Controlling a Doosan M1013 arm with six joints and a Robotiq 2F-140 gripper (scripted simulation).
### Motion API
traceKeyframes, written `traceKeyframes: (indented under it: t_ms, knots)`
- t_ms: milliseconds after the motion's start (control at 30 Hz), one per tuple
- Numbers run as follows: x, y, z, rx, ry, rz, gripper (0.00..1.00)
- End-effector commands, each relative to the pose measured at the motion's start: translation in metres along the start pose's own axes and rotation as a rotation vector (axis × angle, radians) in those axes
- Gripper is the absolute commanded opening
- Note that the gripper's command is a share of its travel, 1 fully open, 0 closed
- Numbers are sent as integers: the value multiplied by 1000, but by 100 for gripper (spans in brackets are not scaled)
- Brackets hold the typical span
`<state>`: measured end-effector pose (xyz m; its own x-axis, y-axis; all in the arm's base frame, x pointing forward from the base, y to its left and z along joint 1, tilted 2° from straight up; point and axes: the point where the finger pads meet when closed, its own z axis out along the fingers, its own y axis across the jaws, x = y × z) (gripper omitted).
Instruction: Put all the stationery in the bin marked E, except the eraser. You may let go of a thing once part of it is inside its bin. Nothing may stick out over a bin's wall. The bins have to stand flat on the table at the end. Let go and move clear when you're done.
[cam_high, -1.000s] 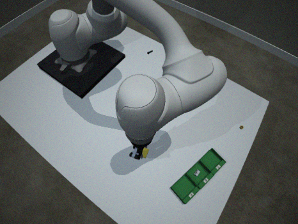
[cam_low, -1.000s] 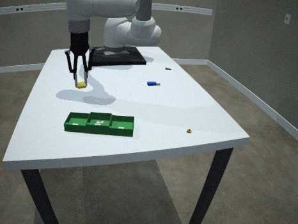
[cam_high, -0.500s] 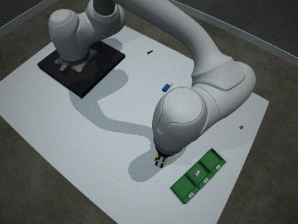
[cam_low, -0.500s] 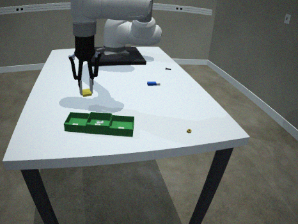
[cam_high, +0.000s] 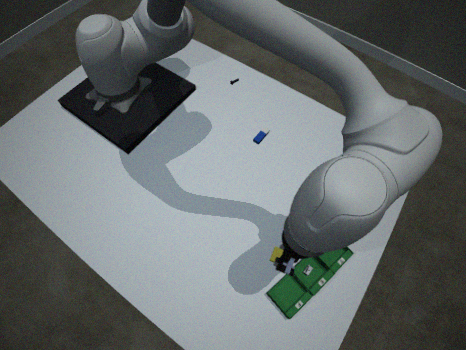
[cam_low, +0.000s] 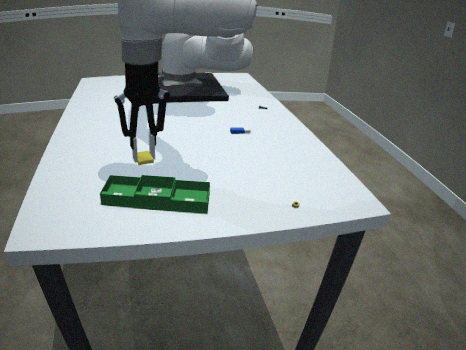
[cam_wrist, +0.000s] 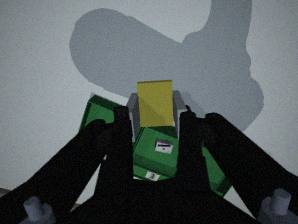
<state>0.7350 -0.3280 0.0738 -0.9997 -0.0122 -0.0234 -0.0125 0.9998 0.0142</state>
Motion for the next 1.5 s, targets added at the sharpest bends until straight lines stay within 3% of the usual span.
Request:
traceKeyframes:
  t_ms: [0,367,467,1333,1467]
  knots:
    - [-13,1,0,0,1,50,29]
    - [-72,5,0,0,1,466,29]
    - [-89,6,0,0,1,467,29]
    - [-88,6,0,0,1,467,29]
    - [-88,6,8,0,1,467,29]
